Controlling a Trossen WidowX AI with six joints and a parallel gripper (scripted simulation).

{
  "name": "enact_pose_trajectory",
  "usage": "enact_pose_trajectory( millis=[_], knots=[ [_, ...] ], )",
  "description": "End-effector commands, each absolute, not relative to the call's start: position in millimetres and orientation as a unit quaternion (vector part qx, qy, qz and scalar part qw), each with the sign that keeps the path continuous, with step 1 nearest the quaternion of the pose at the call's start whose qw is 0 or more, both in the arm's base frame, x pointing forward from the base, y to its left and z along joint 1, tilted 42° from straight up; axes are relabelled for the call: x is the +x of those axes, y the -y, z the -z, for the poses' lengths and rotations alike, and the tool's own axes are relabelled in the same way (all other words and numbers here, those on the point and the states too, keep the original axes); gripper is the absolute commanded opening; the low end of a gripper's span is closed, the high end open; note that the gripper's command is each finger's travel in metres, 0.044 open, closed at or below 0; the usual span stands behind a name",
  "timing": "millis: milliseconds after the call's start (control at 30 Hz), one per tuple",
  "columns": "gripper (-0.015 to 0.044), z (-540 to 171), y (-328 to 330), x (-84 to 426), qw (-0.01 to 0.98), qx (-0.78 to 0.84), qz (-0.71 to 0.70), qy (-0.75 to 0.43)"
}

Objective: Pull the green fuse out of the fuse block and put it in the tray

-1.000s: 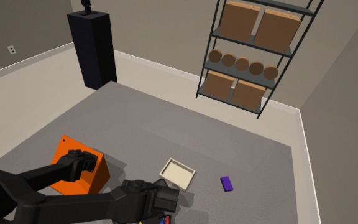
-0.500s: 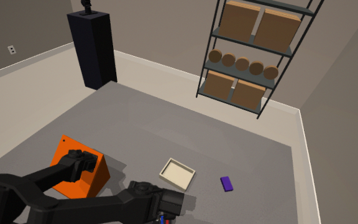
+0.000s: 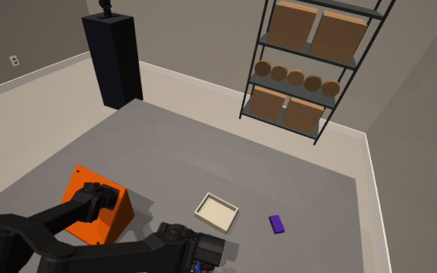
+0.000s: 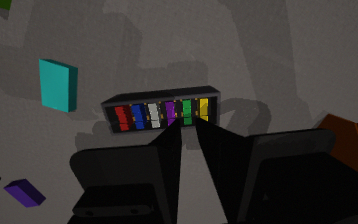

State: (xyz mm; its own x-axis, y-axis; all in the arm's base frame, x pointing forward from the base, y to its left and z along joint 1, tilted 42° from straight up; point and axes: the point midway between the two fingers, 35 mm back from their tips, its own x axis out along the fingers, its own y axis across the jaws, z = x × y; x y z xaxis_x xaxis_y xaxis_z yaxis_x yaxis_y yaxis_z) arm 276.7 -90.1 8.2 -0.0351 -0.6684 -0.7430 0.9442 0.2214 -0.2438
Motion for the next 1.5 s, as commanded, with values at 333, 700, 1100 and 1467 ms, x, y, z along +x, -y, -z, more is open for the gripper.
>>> enact_pose_trajectory(
  millis=[333, 700, 1100, 1467],
  knots=[
    [0.0069, 2.6, 99.9, 274.7, 0.673, 0.168, 0.6, -0.399],
    [0.0069, 8.0, 104.7, 273.8, 0.673, 0.168, 0.6, -0.399],
    [0.0069, 9.1, 105.7, 273.7, 0.673, 0.168, 0.6, -0.399],
    [0.0069, 15.3, 111.5, 273.3, 0.673, 0.168, 0.6, -0.399]
  ],
)
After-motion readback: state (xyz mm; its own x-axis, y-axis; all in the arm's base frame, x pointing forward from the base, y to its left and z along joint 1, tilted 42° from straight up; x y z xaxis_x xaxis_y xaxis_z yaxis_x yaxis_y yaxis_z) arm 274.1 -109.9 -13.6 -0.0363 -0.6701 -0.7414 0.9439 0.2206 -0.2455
